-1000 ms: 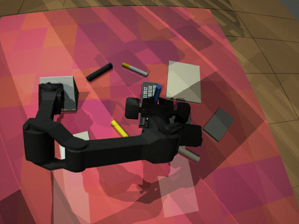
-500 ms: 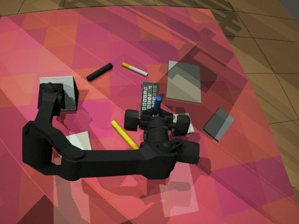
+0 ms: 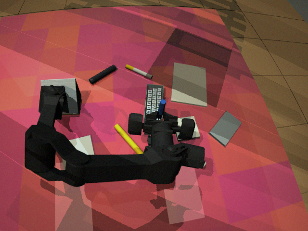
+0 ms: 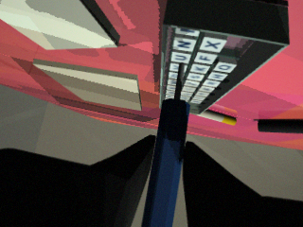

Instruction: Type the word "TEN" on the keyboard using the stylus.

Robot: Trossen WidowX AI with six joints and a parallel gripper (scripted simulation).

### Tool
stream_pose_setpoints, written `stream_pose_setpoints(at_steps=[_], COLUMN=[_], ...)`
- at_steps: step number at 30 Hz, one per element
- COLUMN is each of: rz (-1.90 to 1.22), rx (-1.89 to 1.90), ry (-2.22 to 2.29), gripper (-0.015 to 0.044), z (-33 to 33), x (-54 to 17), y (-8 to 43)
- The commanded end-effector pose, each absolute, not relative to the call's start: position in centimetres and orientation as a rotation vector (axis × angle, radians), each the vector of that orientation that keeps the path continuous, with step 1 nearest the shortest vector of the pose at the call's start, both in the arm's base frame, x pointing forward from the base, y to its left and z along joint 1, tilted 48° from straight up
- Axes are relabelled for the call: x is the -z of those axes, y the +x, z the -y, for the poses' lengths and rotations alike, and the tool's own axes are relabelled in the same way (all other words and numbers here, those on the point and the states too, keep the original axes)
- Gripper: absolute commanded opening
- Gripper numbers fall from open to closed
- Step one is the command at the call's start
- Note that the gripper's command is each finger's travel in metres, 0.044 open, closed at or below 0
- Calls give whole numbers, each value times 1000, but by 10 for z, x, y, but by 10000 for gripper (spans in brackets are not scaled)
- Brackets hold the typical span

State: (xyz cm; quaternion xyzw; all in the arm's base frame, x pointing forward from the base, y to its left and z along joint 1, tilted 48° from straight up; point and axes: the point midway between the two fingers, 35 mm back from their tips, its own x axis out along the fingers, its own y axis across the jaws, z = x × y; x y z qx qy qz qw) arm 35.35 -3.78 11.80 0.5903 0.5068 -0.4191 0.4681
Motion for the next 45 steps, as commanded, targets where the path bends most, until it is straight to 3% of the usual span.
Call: stream_pose_setpoints(at_steps=[1,45], rz=[-1251,-1251], rx=[1026,1027], ry=[1447,1447], gripper=[81,81], z=[39,46], x=[-114,-108], y=[353,353])
